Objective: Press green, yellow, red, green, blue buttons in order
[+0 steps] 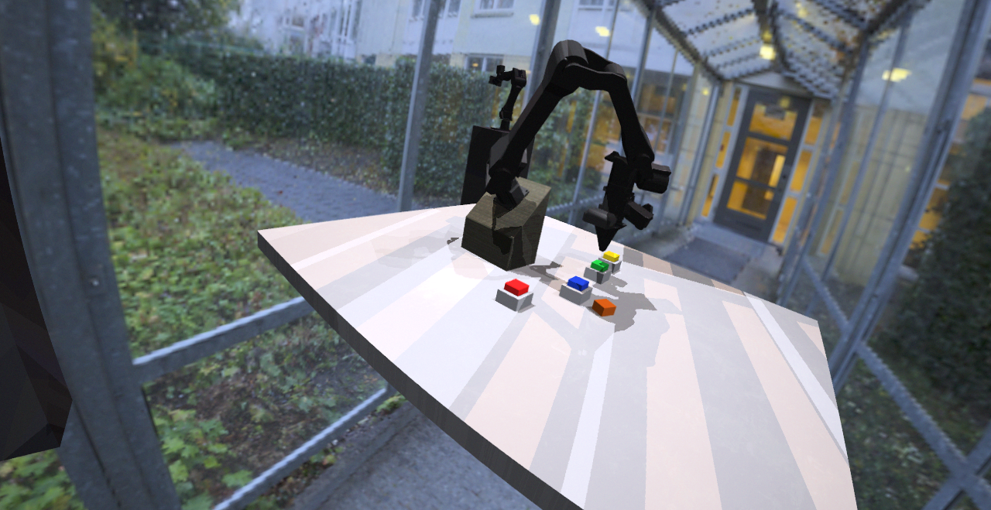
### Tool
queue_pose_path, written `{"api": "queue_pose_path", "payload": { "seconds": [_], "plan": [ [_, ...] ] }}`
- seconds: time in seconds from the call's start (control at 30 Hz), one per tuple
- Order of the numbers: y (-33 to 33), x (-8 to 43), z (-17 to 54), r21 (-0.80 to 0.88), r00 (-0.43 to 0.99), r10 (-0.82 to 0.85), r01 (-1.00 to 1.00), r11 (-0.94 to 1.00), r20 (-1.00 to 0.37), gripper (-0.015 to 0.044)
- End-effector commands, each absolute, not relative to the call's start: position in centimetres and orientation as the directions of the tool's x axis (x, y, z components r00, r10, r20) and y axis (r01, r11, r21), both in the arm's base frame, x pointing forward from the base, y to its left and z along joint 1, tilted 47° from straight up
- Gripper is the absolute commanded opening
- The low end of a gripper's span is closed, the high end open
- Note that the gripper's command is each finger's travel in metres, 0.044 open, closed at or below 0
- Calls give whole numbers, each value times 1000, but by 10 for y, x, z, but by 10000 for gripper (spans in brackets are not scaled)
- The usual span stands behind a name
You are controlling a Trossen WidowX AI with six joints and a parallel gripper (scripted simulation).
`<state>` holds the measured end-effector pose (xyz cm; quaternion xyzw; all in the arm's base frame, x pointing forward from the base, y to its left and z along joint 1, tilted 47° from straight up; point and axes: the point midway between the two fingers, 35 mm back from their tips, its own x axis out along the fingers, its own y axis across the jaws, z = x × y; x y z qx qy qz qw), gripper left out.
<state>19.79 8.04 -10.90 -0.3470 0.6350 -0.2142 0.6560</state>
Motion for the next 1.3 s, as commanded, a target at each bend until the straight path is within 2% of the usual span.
{"api": "queue_pose_path", "payload": {
  "seconds": [0.0, 0.23, 0.57, 0.77, 0.93, 1.27],
  "plan": [
    [113, 196, -82, -718, 111, -711, -153, 679, -695, 20],
    [119, 198, -64, -717, 110, -709, -154, 680, -696, 20],
    [31, 233, 29, -724, 111, -716, -152, 673, -689, 20],
    [27, 234, 29, -724, 111, -716, -152, 673, -689, 20],
    [-14, 240, -10, -726, 111, -718, -152, 671, -687, 20],
    [-22, 241, -18, -726, 111, -718, -152, 671, -687, 20]
  ]
}}
